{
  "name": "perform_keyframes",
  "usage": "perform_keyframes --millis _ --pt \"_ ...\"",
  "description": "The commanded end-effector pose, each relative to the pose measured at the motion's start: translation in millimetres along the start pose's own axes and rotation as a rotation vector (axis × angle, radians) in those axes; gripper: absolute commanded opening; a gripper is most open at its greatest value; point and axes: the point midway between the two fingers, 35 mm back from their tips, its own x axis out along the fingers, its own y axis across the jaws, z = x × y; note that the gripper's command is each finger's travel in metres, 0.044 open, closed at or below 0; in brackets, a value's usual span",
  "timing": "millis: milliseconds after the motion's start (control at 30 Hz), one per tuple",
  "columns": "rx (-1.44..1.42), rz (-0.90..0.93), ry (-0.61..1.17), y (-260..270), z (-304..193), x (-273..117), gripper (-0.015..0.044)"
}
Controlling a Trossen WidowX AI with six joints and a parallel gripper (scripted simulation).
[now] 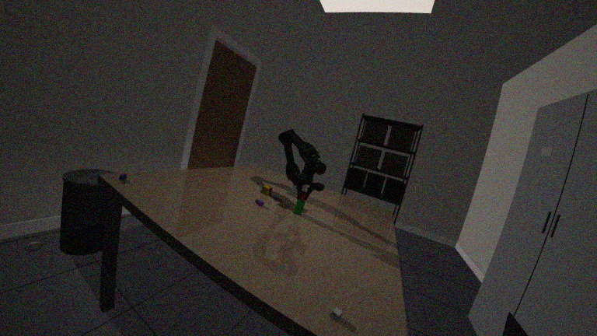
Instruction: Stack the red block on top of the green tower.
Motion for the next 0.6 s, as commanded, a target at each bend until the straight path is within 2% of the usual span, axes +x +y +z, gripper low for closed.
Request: perform_keyframes --millis 0,267,567 --pt "0.0 0.0 0.0 -0.1 -0.1 0.2 0.0236" --pt "0.0 0.0 0.0 -0.1 -0.1 0.2 0.044" --pt "0.0 0.0 0.0 -0.1 -0.1 0.2 0.044"
